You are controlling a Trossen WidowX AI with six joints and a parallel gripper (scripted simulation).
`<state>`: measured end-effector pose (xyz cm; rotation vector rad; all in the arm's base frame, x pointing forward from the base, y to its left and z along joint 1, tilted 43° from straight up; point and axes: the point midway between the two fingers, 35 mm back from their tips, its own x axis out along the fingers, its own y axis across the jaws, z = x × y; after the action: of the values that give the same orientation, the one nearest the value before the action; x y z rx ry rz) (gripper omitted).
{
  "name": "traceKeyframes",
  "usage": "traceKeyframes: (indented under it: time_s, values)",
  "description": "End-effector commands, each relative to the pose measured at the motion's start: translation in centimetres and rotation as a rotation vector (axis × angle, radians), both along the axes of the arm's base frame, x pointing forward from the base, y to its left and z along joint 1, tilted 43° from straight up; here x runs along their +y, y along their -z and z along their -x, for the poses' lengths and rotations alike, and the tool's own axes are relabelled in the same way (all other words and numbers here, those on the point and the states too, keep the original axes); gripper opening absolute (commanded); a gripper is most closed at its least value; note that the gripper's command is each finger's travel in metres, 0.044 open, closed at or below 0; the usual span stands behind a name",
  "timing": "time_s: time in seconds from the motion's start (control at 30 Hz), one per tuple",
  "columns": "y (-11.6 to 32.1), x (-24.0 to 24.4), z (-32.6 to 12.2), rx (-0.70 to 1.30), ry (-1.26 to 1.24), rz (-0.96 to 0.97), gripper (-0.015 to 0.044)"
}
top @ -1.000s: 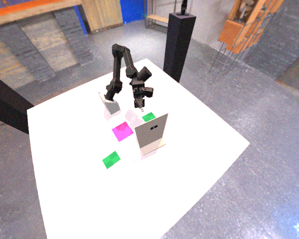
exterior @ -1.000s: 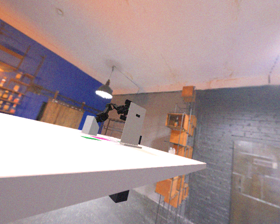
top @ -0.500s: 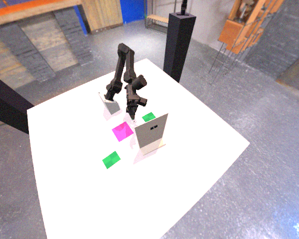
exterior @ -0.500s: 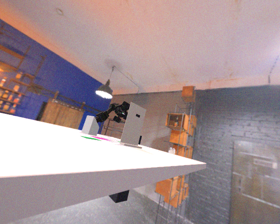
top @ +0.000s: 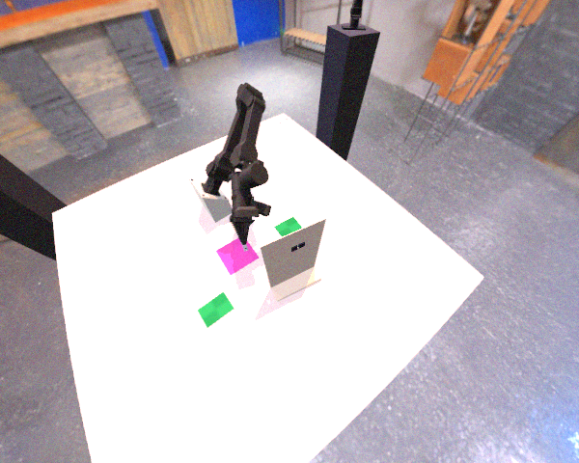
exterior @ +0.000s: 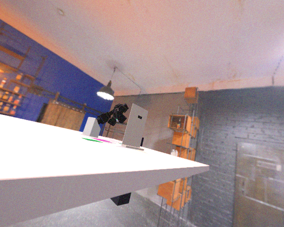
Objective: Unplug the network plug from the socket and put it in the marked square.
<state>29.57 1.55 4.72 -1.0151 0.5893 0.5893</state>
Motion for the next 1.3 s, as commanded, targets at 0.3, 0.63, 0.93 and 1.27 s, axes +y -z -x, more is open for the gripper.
traceKeyframes:
  time_s: [0.3, 0.63, 0.93, 1.27]
  values:
    - [4.5, 0.1, 2.6, 0.133, -0.147, -0.079, 0.0000]
    - [6.9, 0.5, 4.8, 0.187, -0.243, -0.183, 0.0000]
    - [8.1, 1.0, 6.8, 0.198, -0.311, -0.299, 0.0000]
    - [8.6, 1.4, 7.3, 0.195, -0.327, -0.333, 0.0000]
